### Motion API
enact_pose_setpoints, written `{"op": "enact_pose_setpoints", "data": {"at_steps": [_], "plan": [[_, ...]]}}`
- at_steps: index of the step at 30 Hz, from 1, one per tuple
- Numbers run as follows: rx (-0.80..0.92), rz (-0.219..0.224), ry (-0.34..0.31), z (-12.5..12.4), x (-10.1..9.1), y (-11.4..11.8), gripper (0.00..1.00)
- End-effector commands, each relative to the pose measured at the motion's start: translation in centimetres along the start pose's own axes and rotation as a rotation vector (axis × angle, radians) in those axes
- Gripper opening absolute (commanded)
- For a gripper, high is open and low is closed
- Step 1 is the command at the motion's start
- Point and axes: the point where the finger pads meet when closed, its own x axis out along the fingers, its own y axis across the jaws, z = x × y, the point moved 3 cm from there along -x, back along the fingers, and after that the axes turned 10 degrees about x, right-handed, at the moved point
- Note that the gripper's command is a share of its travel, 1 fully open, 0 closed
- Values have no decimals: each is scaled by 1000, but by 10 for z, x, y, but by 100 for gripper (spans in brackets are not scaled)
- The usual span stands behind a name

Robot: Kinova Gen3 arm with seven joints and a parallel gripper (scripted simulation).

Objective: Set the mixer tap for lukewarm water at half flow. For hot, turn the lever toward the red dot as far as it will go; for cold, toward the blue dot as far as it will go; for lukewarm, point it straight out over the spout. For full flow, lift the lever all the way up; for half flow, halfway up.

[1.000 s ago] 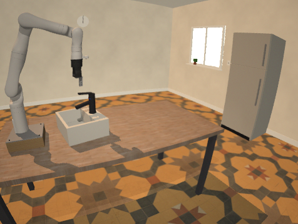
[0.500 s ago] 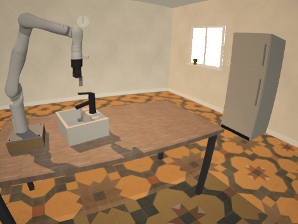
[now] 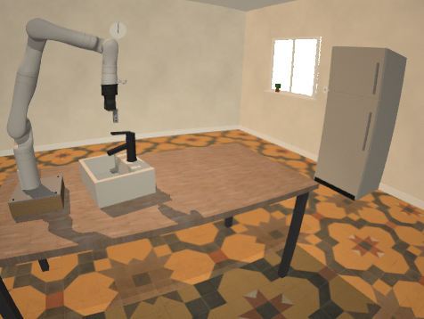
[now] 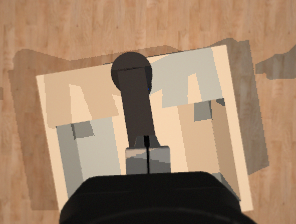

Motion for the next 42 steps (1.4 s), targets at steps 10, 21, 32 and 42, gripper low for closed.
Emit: {"op": "enact_pose_setpoints", "data": {"at_steps": [10, 21, 32, 42], "plan": [[138, -1, 1, -3, -1, 2, 0], [337, -2, 0, -6, -2, 6, 0], [652, -3, -2, -8, -3, 13, 0], [921, -3, -4, -8, -5, 17, 0]]}}
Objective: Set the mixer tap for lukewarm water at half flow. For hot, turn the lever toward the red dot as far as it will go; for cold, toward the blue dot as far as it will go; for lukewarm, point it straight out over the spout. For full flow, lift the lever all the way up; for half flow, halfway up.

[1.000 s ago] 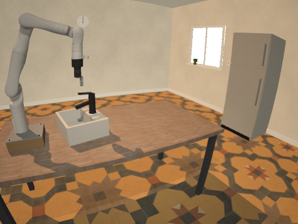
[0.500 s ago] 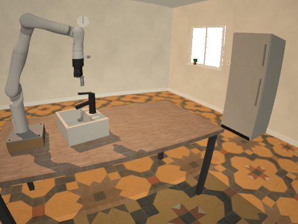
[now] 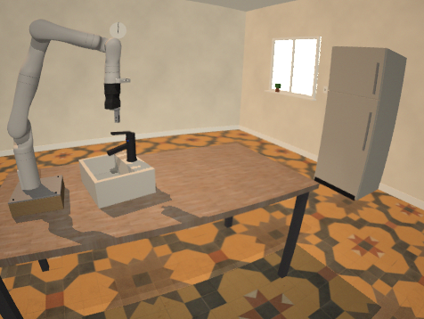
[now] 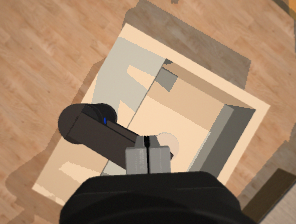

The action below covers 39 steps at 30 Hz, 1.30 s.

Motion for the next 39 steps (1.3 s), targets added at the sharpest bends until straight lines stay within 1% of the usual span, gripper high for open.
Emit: {"op": "enact_pose_setpoints", "data": {"at_steps": [1, 10, 12, 27, 29, 39], "plan": [[68, 0, 2, 0, -1, -1, 0], [397, 0, 2, -1, -2, 2, 0], [397, 0, 2, -1, -2, 2, 0], [955, 0, 2, 2, -5, 6, 0], [955, 0, 2, 2, -5, 6, 0], [1300, -2, 3, 7, -7, 6, 0]]}}
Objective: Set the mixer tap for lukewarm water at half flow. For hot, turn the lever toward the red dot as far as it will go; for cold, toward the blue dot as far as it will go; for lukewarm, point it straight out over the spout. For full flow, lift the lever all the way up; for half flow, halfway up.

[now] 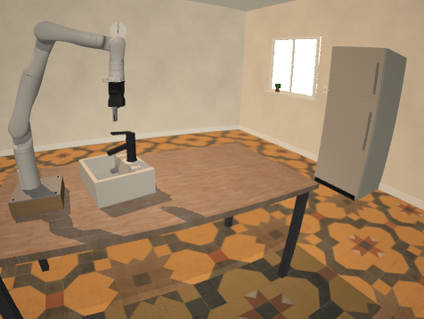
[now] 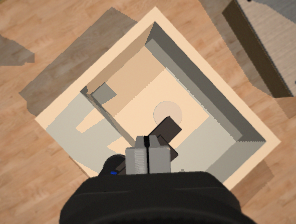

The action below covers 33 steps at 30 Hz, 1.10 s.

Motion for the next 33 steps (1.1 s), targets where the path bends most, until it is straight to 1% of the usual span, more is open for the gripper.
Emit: {"op": "enact_pose_setpoints", "data": {"at_steps": [1, 5, 7, 15, 22, 24, 33], "plan": [[61, -3, 2, 4, -1, 2, 0], [185, -3, 2, 5, -1, 4, 0], [185, -3, 2, 5, -1, 4, 0], [406, -5, 1, 9, -3, 7, 0], [564, -6, 1, 12, -4, 10, 0], [564, -6, 1, 12, -4, 10, 0], [715, -8, 1, 16, -4, 12, 0]]}}
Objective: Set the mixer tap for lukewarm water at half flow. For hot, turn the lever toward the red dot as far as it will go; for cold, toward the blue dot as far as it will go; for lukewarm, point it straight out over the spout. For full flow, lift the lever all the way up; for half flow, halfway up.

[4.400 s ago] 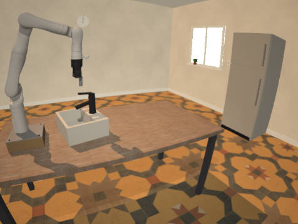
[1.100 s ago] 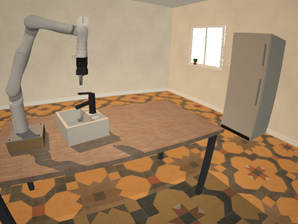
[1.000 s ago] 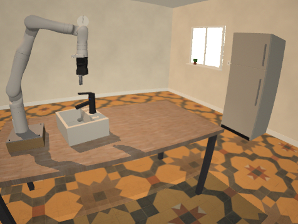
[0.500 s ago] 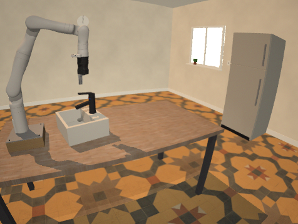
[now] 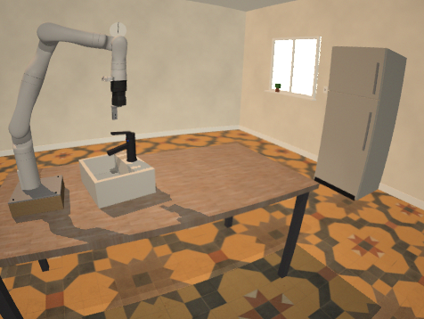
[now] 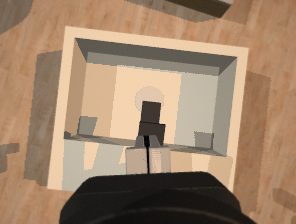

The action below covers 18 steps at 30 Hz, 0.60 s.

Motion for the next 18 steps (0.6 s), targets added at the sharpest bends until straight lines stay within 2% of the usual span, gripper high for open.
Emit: {"op": "enact_pose_setpoints", "data": {"at_steps": [1, 18], "plan": [[25, -1, -1, 1, -1, 2, 0], [143, -2, -2, 3, -1, 5, 0]]}}
